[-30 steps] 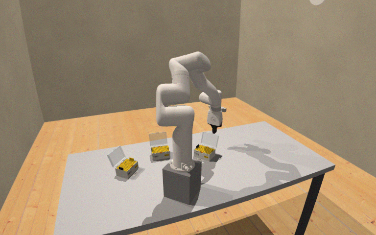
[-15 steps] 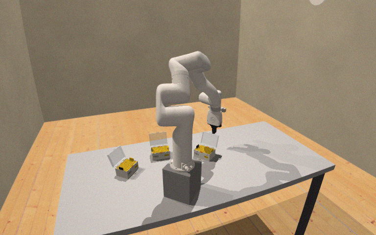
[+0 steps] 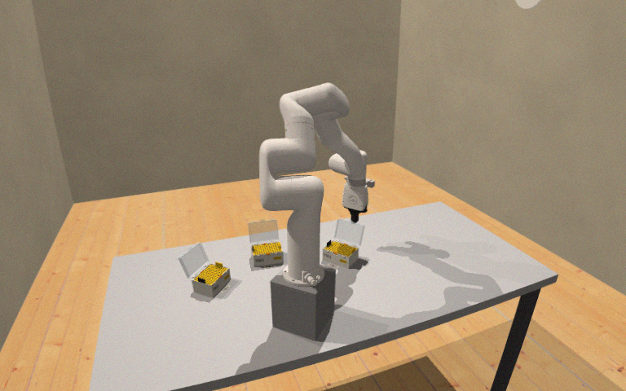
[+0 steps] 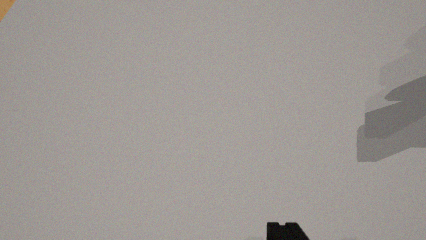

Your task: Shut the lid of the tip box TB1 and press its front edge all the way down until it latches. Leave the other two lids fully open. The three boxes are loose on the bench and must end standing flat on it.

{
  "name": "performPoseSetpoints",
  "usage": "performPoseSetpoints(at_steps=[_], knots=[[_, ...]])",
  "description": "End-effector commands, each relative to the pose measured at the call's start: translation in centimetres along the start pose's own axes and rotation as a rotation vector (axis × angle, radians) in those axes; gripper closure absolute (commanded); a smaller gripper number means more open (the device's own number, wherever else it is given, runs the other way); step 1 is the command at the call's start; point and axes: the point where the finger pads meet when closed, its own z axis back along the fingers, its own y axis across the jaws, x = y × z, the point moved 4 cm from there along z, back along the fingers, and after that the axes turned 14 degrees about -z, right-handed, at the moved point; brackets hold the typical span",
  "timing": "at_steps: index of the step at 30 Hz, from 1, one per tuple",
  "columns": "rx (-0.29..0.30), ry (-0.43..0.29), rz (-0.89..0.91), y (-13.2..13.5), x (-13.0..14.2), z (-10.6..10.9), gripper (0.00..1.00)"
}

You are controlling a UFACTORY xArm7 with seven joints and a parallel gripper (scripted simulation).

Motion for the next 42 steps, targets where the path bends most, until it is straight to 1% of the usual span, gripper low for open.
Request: performPoseSetpoints(at_steps=[1,42], knots=[[-0.002,0.004,0.0,0.1,0.4,0.2,1.0],[-0.002,0.003,0.0,1.2,4.9,0.8,1.0]])
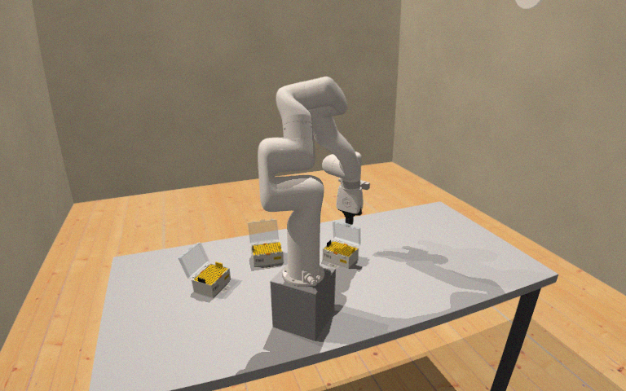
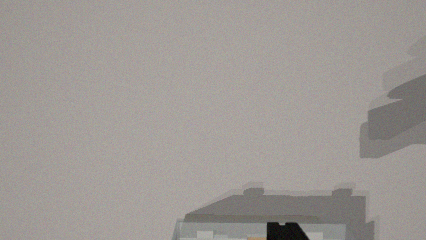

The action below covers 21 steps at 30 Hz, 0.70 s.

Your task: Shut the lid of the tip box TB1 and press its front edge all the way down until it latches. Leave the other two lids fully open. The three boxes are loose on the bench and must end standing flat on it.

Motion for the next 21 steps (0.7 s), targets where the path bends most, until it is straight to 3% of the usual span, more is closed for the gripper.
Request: performPoseSetpoints(at_steps=[1,21], knots=[[-0.002,0.003,0.0,0.1,0.3,0.2,1.0],[-0.002,0.003,0.0,0.6,2.4,0.5,1.0]])
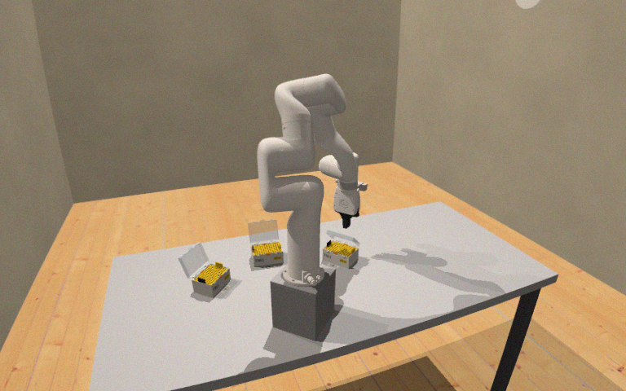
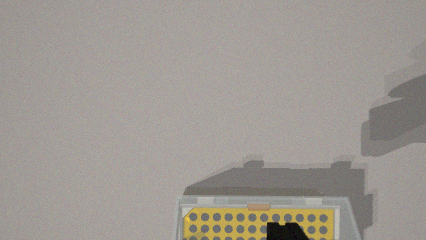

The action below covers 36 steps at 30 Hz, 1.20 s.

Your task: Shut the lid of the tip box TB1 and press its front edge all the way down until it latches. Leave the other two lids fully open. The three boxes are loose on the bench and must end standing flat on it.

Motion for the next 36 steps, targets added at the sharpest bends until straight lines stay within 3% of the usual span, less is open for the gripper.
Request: performPoseSetpoints(at_steps=[1,17,36], knots=[[-0.002,0.003,0.0,0.0,0.0,0.1,1.0],[-0.002,0.003,0.0,0.0,0.0,0.1,1.0],[-0.002,0.003,0.0,0.0,0.0,3.5,1.0]])
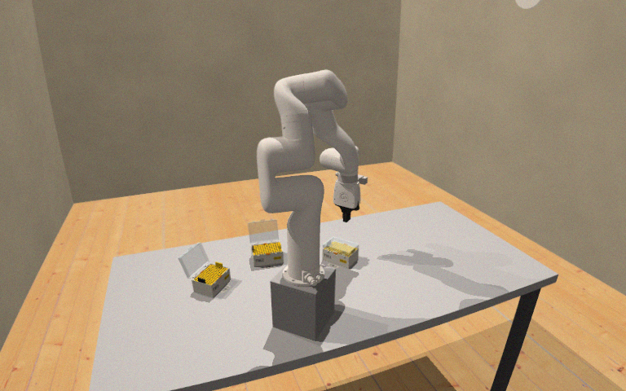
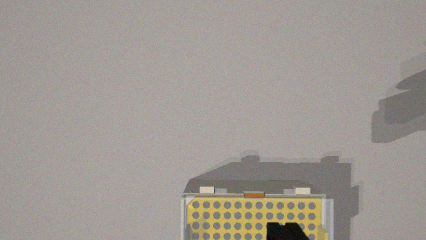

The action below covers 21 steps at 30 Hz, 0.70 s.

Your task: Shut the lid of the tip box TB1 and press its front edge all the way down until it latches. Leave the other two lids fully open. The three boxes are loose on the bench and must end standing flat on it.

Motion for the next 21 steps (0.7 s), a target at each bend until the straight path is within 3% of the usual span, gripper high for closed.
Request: performPoseSetpoints(at_steps=[1,13,21], knots=[[-0.001,0.003,0.0,-0.1,-0.1,0.9,1.0],[-0.001,0.003,0.0,-0.1,-0.1,2.8,1.0],[-0.001,0.003,0.0,-0.1,-0.1,2.8,1.0]])
